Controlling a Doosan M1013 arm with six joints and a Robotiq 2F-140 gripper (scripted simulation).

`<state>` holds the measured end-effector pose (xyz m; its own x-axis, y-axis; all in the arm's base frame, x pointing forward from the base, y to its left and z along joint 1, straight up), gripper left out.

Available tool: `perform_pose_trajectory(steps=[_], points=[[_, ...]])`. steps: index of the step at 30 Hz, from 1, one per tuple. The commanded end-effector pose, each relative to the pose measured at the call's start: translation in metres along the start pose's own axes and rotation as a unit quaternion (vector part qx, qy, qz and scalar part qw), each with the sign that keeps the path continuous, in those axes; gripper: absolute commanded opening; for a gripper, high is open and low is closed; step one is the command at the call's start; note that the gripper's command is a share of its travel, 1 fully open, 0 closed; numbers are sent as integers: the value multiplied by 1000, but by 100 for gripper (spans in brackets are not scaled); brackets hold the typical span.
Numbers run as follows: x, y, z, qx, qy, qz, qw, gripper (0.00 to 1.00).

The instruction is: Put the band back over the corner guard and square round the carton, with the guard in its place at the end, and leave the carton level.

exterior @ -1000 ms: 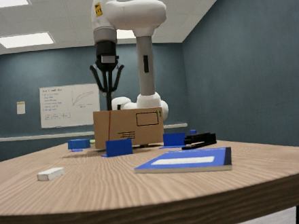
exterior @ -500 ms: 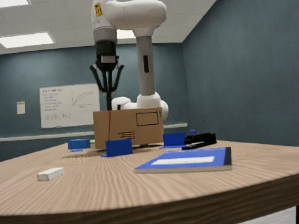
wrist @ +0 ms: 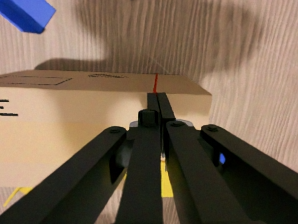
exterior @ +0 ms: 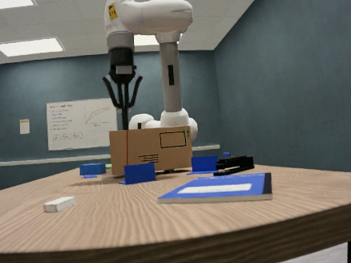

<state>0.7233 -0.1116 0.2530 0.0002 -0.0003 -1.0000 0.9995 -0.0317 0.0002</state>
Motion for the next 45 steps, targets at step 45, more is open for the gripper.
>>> perform_pose_trajectory(steps=[45], points=[[-2, 1, 7, 2, 1, -1, 1000, 18]])
Point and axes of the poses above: the point where the finger pads meet when closed, its own x axis out along the fingers, its own z axis across the jaws, y = z × x, the point moved 9 cm from there along -x, back along the fingers, and after that the axes turned 6 degrees about x, right-handed, at the moved point
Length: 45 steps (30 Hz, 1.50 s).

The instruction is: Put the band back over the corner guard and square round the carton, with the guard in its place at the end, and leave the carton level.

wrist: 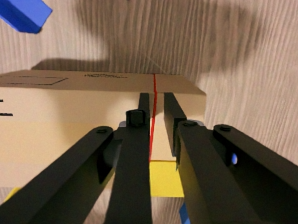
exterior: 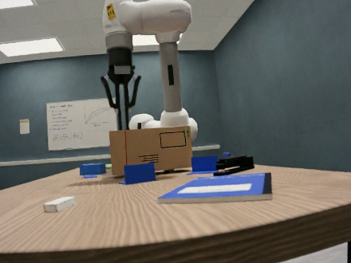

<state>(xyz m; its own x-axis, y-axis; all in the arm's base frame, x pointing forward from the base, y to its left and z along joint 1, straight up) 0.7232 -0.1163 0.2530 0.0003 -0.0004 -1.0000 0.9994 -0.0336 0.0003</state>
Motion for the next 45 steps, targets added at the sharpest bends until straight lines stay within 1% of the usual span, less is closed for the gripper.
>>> perform_pose_trajectory(steps=[1, 15, 20, 30, 33, 45], points=[[-2, 1, 2, 1, 1, -1, 1000, 18], [-4, 1, 2, 1, 1, -1, 1000, 18], [-8, 1, 2, 1, 1, 1, 1000, 18], [-24, 1, 2, 1, 1, 1, 1000, 18], [-25, 1, 2, 1, 1, 1, 1000, 18], [-55, 1, 2, 1, 1, 1, 1000, 18]])
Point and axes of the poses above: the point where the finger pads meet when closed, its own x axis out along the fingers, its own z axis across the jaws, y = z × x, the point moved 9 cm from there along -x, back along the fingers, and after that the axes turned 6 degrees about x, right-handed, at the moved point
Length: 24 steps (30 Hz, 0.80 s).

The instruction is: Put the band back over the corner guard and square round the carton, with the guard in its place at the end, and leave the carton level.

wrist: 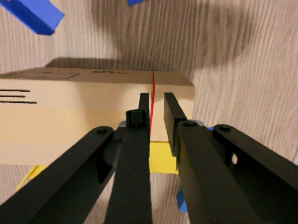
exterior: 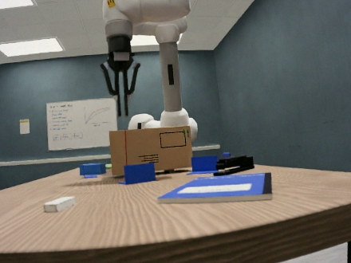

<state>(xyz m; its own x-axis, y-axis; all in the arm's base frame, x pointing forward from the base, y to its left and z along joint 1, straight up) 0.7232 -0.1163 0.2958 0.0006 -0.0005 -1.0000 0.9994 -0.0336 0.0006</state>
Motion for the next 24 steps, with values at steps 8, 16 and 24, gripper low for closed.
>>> perform_pose_trajectory(steps=[8, 16, 24], points=[[-25, 0, 2, 1, 1, 1, 1000, 18], [-37, 1, 2, 1, 1, 1, 1000, 18], [-40, 1, 2, 1, 1, 0, 1000, 18]])
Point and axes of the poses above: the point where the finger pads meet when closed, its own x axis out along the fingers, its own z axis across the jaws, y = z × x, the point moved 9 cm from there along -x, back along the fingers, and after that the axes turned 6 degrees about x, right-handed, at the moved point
